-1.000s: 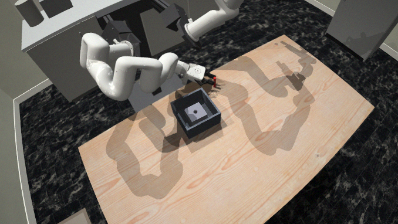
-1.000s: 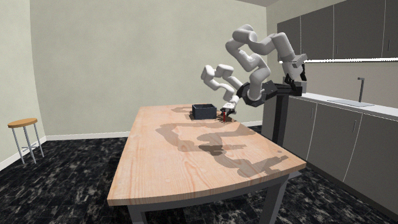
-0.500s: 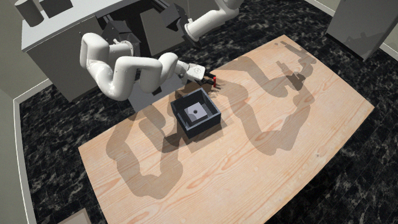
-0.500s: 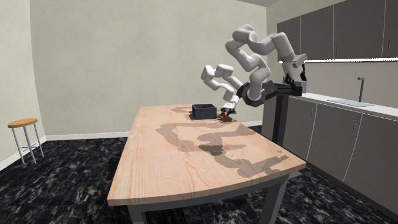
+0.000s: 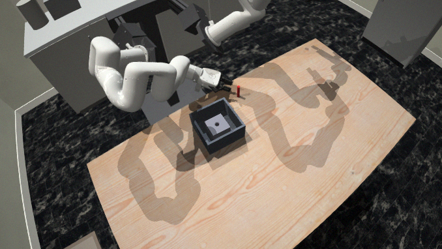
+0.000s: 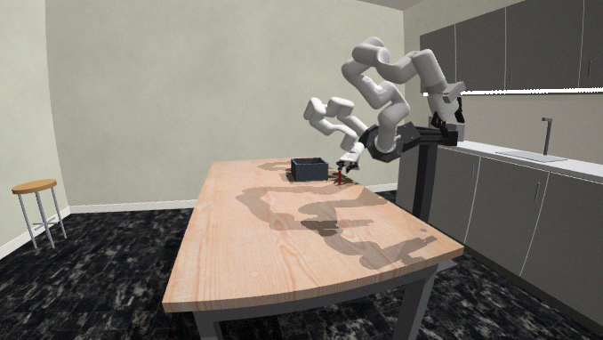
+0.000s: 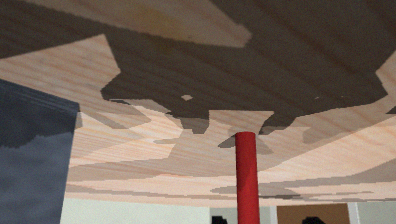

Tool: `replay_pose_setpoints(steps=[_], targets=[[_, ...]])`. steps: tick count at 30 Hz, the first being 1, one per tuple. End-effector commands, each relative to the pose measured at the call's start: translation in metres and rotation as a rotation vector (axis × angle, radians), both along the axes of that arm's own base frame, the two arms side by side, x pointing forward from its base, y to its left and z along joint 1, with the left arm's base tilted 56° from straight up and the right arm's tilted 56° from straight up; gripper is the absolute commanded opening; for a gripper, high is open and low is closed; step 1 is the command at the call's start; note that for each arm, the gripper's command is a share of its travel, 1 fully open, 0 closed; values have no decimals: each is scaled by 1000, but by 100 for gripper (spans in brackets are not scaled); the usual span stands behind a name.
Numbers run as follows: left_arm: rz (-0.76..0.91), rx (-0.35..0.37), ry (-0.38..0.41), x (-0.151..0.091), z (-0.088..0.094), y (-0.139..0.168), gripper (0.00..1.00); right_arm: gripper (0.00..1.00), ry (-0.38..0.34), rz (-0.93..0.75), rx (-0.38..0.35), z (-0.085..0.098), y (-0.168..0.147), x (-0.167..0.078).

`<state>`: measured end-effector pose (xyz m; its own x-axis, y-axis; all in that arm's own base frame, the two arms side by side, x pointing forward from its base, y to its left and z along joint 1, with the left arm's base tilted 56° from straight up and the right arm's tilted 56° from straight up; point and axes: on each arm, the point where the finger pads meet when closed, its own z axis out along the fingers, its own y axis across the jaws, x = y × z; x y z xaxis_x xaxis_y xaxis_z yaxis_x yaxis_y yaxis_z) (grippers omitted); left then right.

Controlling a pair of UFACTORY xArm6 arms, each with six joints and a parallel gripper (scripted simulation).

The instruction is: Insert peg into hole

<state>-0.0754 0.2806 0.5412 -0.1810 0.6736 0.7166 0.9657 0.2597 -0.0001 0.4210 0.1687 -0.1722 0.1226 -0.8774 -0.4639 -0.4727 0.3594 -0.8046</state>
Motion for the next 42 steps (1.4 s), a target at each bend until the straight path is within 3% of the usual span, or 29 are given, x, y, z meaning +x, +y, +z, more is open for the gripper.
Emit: replay_pose_setpoints(steps=[1, 24, 42], targets=[[0, 4, 1, 0, 2, 0, 100, 44, -1, 1, 1, 9, -6, -19], [0, 4, 1, 0, 2, 0, 100, 44, 3, -7, -5, 14, -10, -30], [0, 4, 1, 0, 2, 0, 100, 44, 50, -117, -72, 20, -3, -33]])
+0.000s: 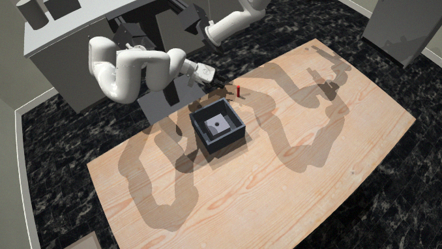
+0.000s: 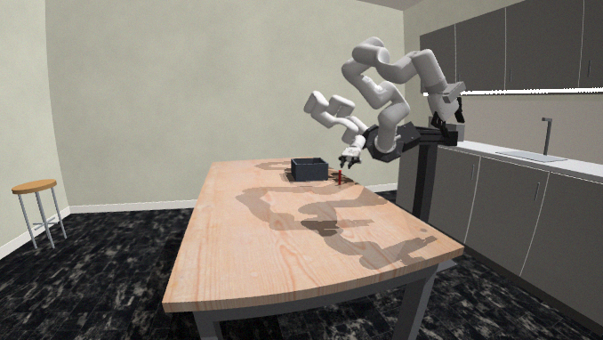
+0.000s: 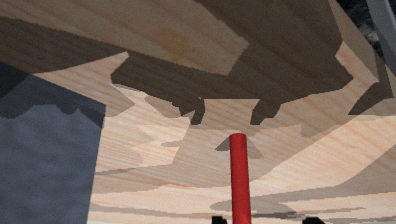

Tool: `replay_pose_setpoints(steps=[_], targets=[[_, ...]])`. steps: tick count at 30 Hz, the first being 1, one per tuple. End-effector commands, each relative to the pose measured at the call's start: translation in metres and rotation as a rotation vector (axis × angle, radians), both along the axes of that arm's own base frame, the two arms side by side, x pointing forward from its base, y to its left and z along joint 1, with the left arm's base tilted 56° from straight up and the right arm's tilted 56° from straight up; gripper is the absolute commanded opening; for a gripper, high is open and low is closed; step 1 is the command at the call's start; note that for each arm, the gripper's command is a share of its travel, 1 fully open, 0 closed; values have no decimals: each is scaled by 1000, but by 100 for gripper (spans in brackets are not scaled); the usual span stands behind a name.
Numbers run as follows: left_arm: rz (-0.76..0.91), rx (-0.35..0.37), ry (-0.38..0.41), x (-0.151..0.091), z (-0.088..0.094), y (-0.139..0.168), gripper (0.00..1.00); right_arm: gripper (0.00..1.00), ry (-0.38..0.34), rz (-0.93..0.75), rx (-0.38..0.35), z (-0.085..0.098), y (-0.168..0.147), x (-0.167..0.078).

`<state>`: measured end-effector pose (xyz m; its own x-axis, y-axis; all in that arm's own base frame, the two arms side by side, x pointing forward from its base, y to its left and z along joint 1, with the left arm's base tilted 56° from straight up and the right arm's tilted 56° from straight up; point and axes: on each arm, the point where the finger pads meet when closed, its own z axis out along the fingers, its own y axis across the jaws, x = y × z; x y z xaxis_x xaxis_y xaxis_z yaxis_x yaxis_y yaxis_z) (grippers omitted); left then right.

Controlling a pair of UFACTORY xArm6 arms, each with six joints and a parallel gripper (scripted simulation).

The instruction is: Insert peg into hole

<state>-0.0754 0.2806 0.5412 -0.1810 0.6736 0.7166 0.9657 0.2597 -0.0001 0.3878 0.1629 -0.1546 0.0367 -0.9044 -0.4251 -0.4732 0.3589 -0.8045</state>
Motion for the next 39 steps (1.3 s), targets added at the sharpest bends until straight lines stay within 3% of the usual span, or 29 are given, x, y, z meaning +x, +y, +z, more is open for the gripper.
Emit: replay_pose_setpoints(steps=[1, 39], targets=[[0, 4, 1, 0, 2, 0, 100, 44, 20, -51, -32, 3, 4, -1], [0, 4, 1, 0, 2, 0, 100, 44, 292, -658, -383, 35, 45, -24]])
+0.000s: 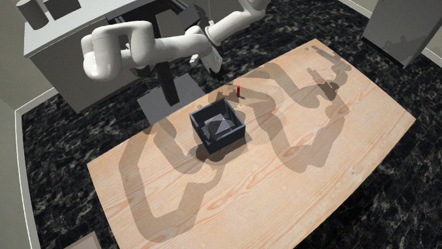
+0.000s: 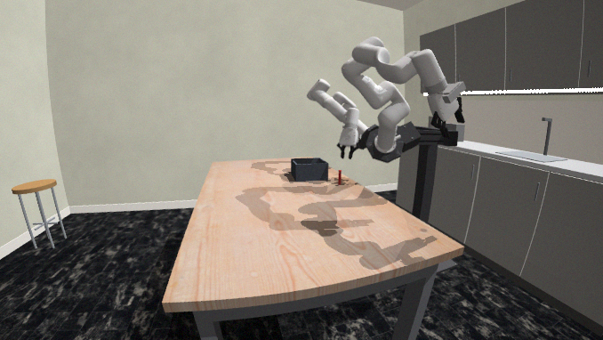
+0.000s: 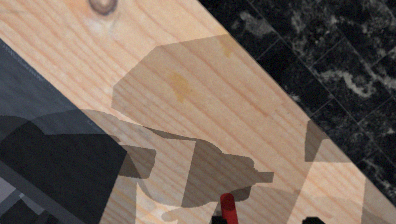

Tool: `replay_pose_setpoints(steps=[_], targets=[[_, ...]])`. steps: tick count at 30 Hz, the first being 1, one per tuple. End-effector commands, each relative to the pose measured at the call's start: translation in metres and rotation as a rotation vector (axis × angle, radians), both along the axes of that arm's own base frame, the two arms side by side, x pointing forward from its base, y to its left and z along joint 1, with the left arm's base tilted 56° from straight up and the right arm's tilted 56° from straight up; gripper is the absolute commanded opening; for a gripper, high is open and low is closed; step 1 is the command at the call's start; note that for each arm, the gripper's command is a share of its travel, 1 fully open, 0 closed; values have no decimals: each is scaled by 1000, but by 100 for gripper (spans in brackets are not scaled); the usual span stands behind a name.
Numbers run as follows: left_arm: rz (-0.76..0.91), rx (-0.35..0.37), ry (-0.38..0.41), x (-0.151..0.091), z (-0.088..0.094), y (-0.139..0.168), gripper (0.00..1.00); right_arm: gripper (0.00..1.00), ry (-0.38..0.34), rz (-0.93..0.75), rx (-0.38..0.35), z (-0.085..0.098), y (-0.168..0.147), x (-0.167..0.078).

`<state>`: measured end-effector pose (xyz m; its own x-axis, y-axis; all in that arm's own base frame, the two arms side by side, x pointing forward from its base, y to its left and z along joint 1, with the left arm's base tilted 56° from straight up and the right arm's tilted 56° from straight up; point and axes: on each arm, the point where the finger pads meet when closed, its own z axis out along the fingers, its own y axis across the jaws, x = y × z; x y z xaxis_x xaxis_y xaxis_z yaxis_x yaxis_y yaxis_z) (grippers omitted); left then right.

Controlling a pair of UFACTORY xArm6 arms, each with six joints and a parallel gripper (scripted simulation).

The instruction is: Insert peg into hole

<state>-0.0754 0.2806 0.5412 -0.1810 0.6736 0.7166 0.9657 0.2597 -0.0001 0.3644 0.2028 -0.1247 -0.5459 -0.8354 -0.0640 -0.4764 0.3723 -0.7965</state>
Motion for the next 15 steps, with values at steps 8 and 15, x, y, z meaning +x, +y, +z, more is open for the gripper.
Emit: replay_pose_setpoints(steps=[8, 15], targets=[[0, 4, 1, 0, 2, 0, 100, 44, 73, -174, -117, 9, 11, -4], [0, 4, 1, 0, 2, 0, 100, 44, 110, -256, -165, 14, 17, -7]])
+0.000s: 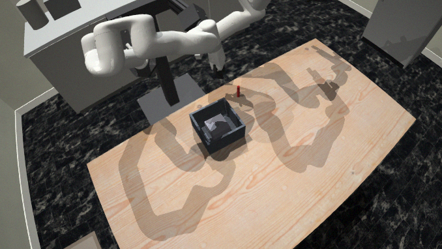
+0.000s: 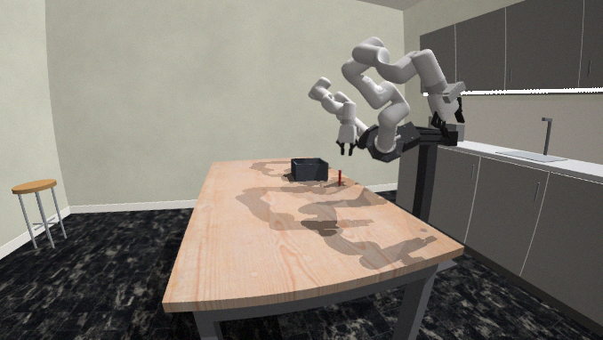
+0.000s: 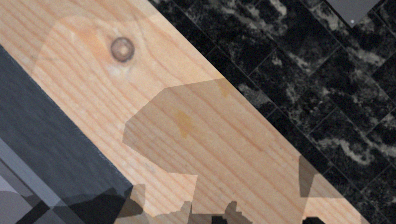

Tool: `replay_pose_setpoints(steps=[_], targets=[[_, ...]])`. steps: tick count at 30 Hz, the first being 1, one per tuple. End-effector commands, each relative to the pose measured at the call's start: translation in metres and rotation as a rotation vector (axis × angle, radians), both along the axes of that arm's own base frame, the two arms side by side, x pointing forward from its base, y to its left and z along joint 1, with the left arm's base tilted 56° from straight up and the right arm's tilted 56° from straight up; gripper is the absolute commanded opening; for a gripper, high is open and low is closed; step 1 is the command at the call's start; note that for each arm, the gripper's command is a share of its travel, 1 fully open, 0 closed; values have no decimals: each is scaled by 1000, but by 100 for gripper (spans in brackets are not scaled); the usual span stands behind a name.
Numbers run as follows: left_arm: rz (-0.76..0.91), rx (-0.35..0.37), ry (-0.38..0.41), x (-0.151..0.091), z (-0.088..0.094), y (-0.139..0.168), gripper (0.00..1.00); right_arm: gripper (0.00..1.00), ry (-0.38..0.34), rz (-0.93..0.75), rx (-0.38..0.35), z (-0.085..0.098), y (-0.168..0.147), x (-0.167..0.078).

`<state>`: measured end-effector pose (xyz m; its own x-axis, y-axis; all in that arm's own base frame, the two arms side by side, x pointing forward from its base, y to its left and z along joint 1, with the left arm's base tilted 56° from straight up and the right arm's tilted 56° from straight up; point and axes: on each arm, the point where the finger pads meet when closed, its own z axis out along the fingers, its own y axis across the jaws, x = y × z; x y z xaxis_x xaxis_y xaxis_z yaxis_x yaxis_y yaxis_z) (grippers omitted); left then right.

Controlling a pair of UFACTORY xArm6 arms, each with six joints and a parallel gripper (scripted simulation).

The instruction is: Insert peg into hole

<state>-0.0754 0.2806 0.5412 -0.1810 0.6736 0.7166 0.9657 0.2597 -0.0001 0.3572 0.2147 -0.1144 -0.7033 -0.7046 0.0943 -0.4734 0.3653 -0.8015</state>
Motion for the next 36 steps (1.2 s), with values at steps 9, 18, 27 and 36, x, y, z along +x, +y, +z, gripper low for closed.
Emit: replay_pose_setpoints(steps=[9, 18, 27, 36], targets=[[0, 4, 1, 0, 2, 0, 100, 44, 45, -108, -69, 6, 8, -2], [0, 4, 1, 0, 2, 0, 100, 44, 54, -125, -78, 7, 10, -3], [0, 4, 1, 0, 2, 0, 100, 44, 55, -124, -77, -9, 23, 31], [0, 4, 1, 0, 2, 0, 100, 44, 54, -125, -78, -32, 34, 82]])
